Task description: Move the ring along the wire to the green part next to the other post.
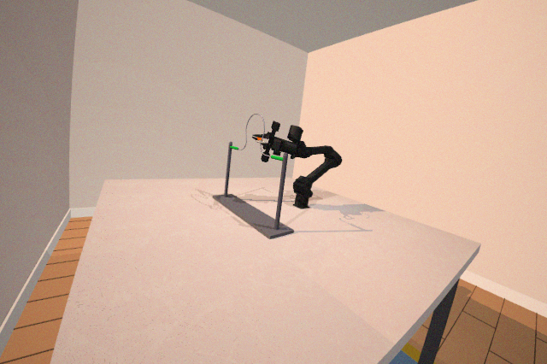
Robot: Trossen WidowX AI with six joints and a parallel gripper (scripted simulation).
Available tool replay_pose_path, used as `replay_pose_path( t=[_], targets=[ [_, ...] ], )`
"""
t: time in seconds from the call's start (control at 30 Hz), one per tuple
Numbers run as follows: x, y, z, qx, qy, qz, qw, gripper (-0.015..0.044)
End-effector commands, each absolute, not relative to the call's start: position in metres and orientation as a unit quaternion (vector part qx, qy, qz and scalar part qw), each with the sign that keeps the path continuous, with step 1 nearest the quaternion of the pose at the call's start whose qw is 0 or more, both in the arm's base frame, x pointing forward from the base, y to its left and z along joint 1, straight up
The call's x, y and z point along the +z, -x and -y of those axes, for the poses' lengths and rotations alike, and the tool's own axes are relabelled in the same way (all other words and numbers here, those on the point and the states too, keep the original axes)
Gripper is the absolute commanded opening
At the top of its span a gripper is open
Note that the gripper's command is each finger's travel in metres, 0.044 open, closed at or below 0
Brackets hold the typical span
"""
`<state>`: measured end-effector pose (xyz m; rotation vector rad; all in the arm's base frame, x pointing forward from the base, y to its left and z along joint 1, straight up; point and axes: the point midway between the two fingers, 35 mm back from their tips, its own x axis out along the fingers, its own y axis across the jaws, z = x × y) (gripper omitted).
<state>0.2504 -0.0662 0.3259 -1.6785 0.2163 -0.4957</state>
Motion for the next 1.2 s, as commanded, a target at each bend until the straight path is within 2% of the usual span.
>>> replay_pose_path(
  t=[0.0, 1.17],
  targets=[
    [0.310, -0.250, 0.068, -0.210, 0.706, -0.108, 0.667, -0.0150],
    [0.197, -0.255, 0.022, -0.118, 0.369, -0.178, 0.905, -0.0150]
  ],
)
